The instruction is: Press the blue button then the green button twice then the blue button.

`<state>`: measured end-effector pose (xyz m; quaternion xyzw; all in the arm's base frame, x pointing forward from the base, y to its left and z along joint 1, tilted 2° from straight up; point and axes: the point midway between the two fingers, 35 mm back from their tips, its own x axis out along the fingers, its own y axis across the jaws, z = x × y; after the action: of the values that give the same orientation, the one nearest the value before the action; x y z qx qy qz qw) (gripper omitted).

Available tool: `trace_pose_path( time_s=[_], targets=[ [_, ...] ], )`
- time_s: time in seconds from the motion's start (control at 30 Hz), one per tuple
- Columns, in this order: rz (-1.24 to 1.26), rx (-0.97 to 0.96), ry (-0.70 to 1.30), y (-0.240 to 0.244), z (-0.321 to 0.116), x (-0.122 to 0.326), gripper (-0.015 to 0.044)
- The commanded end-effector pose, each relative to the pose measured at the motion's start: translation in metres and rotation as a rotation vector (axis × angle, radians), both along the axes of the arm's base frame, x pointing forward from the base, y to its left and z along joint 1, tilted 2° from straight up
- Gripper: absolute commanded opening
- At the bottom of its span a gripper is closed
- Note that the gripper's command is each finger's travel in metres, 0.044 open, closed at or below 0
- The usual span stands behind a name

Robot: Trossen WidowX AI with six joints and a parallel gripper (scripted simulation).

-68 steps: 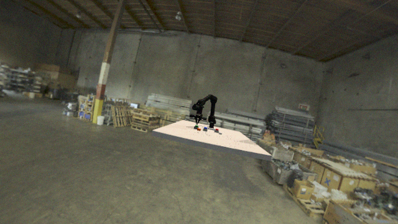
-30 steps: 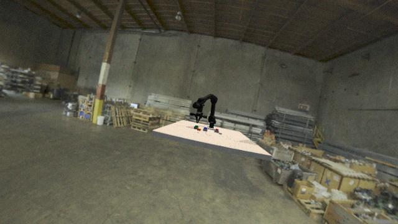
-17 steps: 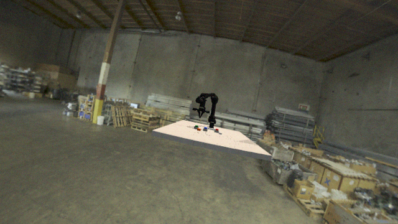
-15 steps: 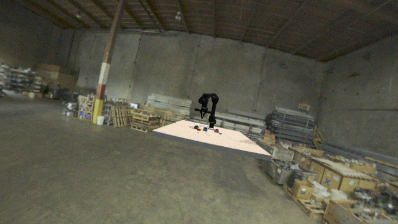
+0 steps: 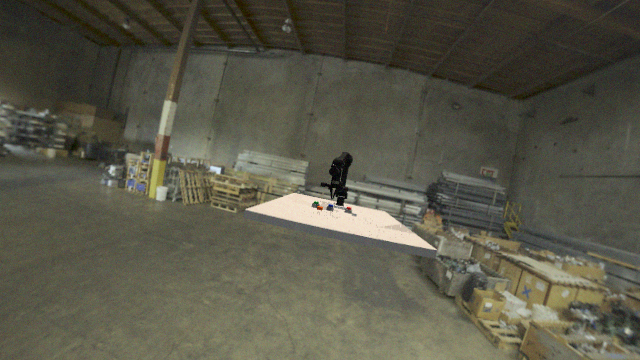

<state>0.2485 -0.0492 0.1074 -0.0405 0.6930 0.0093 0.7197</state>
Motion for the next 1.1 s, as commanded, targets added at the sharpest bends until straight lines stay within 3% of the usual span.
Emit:
trace_pose_path(
  time_s=[0.0, 1.07],
  targets=[
    [-0.006, -0.003, 0.001, 0.000, -0.015, -0.001, 0.0020],
    [-0.006, -0.003, 0.001, -0.002, -0.050, 0.000, 0.0020]
  ],
)
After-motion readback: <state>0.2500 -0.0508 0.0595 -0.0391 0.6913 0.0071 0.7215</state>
